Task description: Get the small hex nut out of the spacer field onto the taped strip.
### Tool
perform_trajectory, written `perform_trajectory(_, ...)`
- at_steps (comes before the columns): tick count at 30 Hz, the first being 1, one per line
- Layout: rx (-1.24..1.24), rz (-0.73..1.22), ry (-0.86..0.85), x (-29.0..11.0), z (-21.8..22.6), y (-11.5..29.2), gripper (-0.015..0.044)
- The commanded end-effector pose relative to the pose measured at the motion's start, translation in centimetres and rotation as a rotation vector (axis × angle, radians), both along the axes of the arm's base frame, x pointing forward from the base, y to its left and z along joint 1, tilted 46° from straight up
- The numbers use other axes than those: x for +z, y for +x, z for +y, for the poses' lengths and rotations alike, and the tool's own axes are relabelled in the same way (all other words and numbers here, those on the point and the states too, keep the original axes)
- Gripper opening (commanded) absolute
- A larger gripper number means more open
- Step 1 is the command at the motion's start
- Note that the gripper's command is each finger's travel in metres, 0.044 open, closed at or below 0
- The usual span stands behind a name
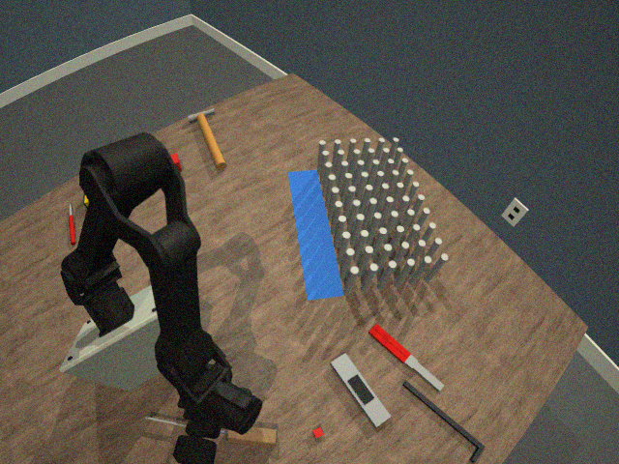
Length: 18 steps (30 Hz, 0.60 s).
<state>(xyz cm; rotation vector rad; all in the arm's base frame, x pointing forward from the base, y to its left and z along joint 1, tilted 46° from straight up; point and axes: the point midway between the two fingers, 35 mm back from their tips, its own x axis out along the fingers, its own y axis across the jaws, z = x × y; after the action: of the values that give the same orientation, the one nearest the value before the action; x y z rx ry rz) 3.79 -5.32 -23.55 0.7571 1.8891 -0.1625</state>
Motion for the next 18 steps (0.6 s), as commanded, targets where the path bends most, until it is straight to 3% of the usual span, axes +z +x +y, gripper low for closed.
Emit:
perform_trajectory(1, -0.003, -0.003, -0.002, -0.59, 0.44, 0.06, 0.0)
perform_trajectory(18, 0.022, 0.018, -0.043, -0.98, 0.9, 0.0, 0.0)
